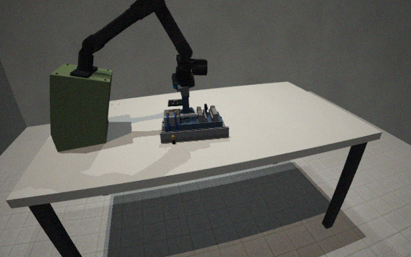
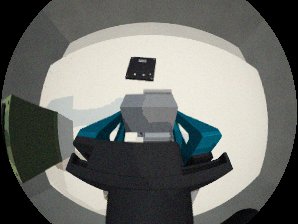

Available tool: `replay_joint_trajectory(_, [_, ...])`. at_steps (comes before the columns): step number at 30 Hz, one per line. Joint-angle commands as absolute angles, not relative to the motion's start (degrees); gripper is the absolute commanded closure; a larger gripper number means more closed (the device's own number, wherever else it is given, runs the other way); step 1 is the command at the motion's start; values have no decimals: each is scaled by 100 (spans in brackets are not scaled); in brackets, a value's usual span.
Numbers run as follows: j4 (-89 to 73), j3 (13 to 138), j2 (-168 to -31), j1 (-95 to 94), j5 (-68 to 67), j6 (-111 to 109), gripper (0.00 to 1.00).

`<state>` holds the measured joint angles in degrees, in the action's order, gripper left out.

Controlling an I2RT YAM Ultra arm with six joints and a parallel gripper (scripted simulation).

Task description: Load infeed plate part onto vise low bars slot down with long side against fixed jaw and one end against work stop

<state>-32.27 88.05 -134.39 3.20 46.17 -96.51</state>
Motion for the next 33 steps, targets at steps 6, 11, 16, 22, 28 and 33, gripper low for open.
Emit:
replay_joint_trajectory(6, [-3460, 8799, -13048, 379, 4802, -9684, 100])
replay_joint_trajectory(11, [-3506, 8716, -13002, 387, 4803, -9687, 100])
replay_joint_trajectory(16, [-3530, 8778, -12966, 373, 4803, -9689, 100])
replay_joint_trajectory(22, [-3576, 8703, -12921, 379, 4804, -9692, 100])
replay_joint_trajectory(28, [-3608, 8748, -12874, 387, 4803, -9695, 100])
replay_joint_trajectory(33, [-3625, 8729, -12858, 390, 4804, -9695, 100])
